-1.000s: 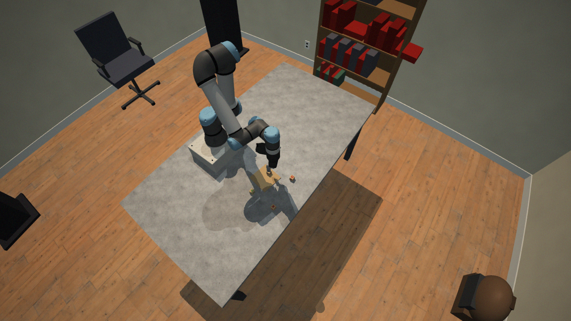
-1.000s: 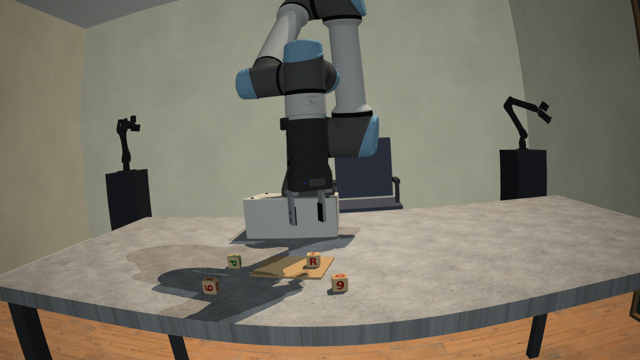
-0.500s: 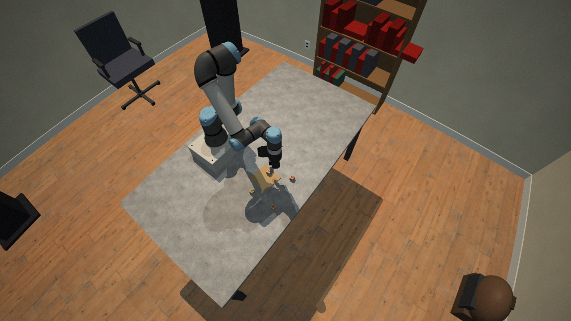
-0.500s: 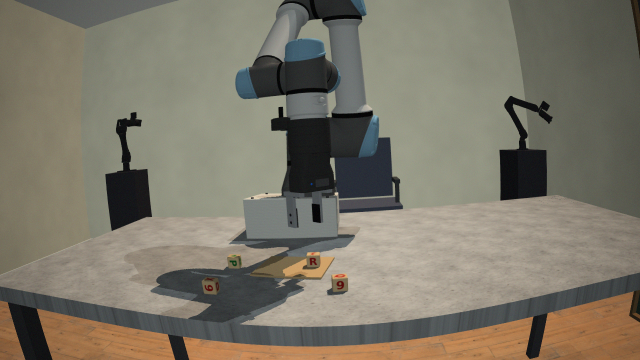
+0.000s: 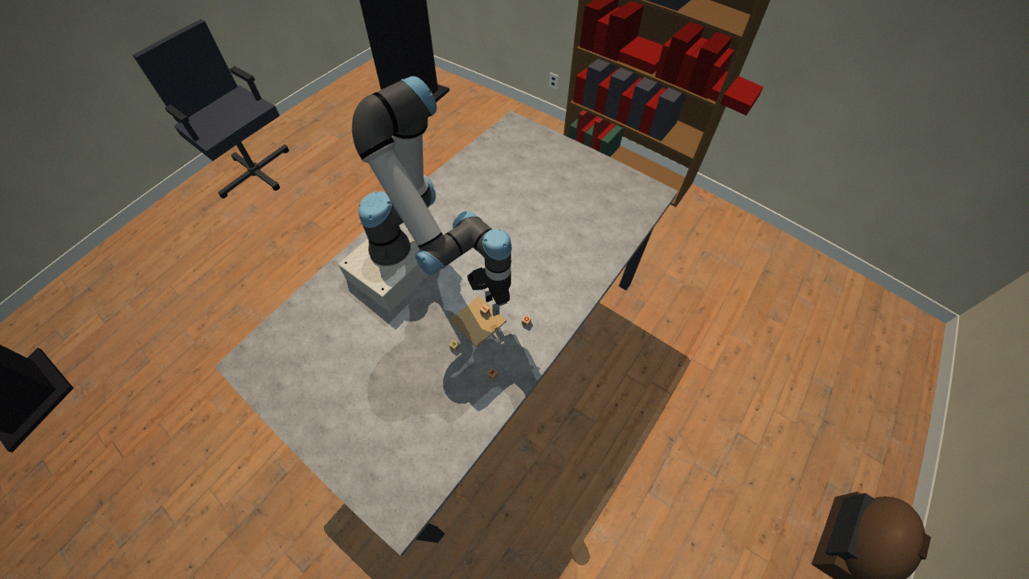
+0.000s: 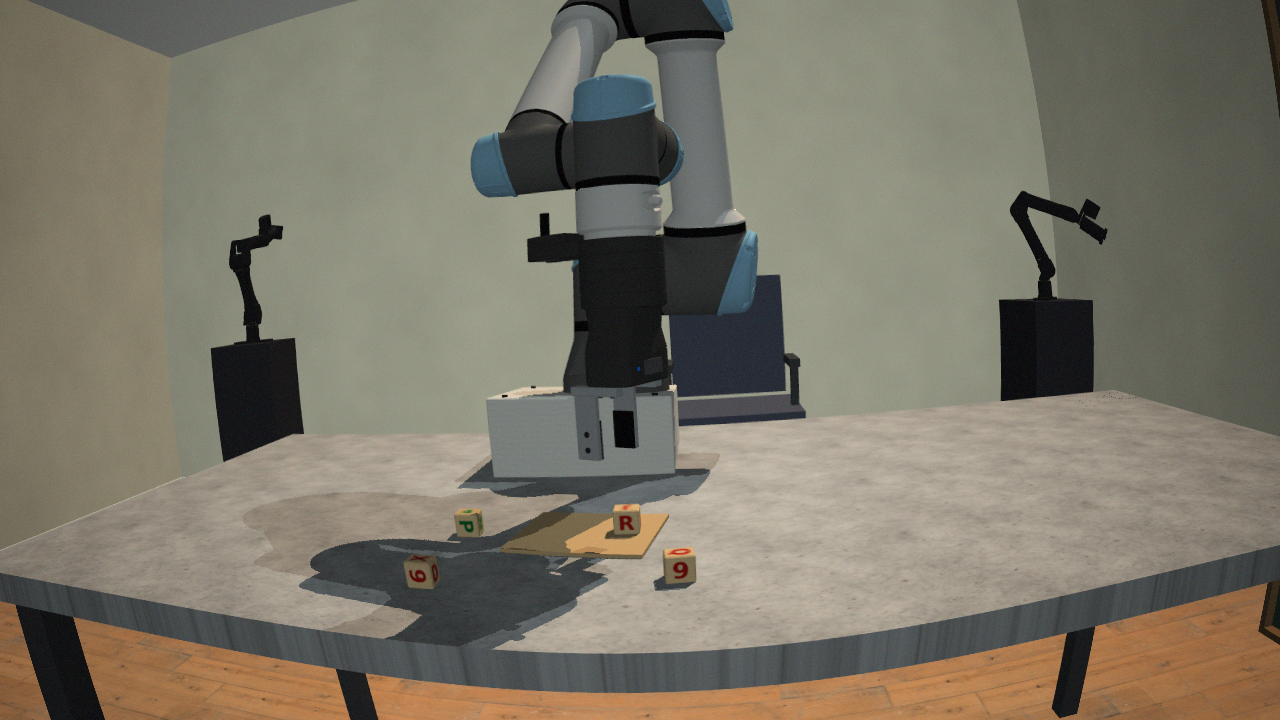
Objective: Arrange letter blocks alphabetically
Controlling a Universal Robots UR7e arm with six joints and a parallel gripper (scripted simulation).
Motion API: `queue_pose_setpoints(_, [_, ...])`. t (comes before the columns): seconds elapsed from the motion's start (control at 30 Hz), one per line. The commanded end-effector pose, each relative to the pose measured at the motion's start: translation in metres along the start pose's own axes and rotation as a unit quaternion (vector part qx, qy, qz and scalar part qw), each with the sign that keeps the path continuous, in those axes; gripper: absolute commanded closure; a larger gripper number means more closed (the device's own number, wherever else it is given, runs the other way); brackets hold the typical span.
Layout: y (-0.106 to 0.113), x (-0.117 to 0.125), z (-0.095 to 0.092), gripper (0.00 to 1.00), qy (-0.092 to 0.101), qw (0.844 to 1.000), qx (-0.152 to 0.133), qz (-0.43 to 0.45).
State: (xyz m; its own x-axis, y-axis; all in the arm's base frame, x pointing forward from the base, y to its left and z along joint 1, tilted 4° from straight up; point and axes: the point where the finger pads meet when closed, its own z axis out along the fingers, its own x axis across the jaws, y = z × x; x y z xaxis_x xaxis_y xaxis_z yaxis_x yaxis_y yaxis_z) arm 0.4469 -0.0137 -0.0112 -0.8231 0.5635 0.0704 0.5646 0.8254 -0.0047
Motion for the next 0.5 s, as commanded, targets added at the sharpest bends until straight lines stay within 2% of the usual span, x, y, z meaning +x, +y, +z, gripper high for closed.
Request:
queue_pose_setpoints(0.0, [0.005, -0.006, 0.0, 0.0, -0.001, 0.998, -0.001, -0.07])
queue_pose_setpoints(0.27, [0.009, -0.012, 0.0, 0.0, -0.001, 0.991, 0.0, -0.136])
queue_pose_setpoints(0.47, [0.015, -0.019, 0.0, 0.0, -0.001, 0.976, 0.0, -0.216])
